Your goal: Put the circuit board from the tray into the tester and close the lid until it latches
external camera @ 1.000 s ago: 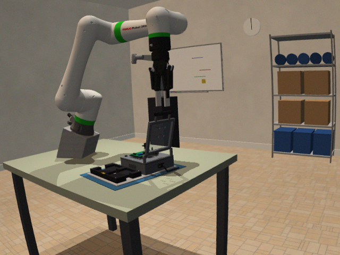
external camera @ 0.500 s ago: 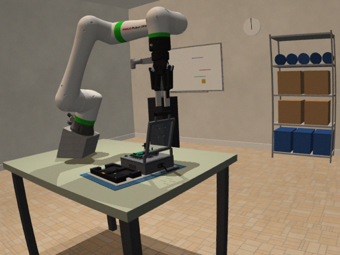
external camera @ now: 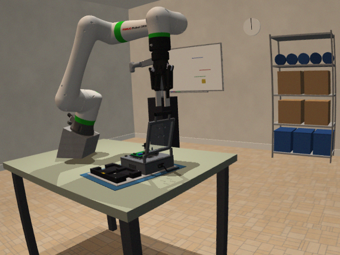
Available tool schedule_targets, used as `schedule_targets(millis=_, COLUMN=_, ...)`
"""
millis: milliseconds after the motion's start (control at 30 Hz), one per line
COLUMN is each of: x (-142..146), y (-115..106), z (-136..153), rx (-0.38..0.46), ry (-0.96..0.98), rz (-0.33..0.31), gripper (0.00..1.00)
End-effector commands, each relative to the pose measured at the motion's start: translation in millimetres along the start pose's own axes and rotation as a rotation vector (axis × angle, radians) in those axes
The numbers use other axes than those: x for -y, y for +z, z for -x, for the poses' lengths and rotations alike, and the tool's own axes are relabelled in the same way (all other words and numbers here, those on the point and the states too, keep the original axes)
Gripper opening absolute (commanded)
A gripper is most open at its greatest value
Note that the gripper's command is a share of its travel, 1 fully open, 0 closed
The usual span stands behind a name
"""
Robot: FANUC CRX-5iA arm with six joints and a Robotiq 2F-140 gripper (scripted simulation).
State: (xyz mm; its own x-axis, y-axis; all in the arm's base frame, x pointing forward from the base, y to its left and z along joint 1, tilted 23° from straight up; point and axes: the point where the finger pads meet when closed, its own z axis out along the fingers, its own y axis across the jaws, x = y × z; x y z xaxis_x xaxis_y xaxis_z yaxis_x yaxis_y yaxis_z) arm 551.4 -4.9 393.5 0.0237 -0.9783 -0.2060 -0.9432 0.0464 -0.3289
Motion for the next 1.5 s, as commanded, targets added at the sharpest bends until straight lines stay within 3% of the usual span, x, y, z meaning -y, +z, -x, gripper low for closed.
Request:
schedule_targets(millis=0, x=0, y=0, z=0, rx=0.0, ry=0.0, rz=0.0, gripper=0.3)
schedule_targets(millis=567, x=0, y=3, z=0, rx=0.0, ry=0.0, rz=0.0, gripper=0.3)
schedule_targets(millis=1467, x=0, y=36, z=0, rx=0.0, ry=0.0, rz=0.0, gripper=0.3)
